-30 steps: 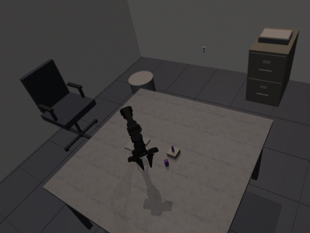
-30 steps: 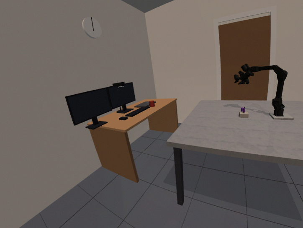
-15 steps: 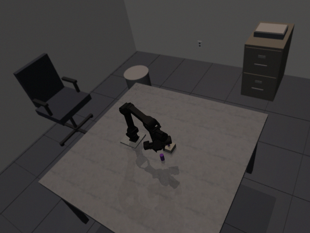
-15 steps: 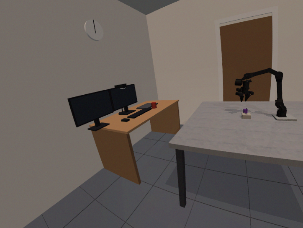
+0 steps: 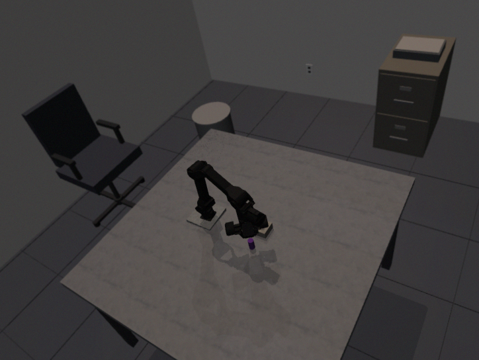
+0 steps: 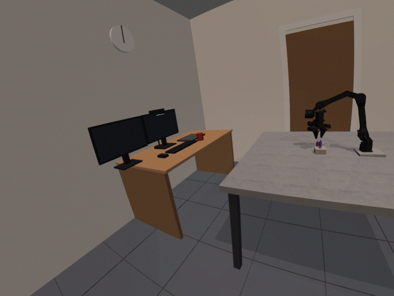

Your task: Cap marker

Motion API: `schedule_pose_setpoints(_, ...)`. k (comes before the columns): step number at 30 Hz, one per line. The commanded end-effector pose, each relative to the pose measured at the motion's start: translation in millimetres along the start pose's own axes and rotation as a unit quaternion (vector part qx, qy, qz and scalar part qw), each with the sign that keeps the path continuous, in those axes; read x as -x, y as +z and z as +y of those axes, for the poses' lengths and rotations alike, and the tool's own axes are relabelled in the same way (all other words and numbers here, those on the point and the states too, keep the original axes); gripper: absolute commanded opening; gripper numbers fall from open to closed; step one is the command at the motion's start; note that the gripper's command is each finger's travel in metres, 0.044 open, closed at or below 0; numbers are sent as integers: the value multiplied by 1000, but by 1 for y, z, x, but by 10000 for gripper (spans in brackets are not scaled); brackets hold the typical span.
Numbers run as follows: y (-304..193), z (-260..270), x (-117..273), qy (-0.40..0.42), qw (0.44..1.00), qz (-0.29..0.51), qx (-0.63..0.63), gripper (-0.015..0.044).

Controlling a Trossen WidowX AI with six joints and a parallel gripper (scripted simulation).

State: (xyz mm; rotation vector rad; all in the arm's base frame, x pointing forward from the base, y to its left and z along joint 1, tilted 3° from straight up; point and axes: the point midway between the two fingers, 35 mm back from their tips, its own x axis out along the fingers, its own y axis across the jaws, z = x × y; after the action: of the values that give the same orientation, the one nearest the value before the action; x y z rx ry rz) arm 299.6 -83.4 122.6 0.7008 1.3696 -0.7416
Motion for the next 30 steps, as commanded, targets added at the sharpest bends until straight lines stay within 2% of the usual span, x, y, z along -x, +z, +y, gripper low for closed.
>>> schedule_pose_setpoints(1,0,0,-11,0,1000,0,-1,241)
schedule_pose_setpoints(30,2,1,-54,0,1000,0,-1,241)
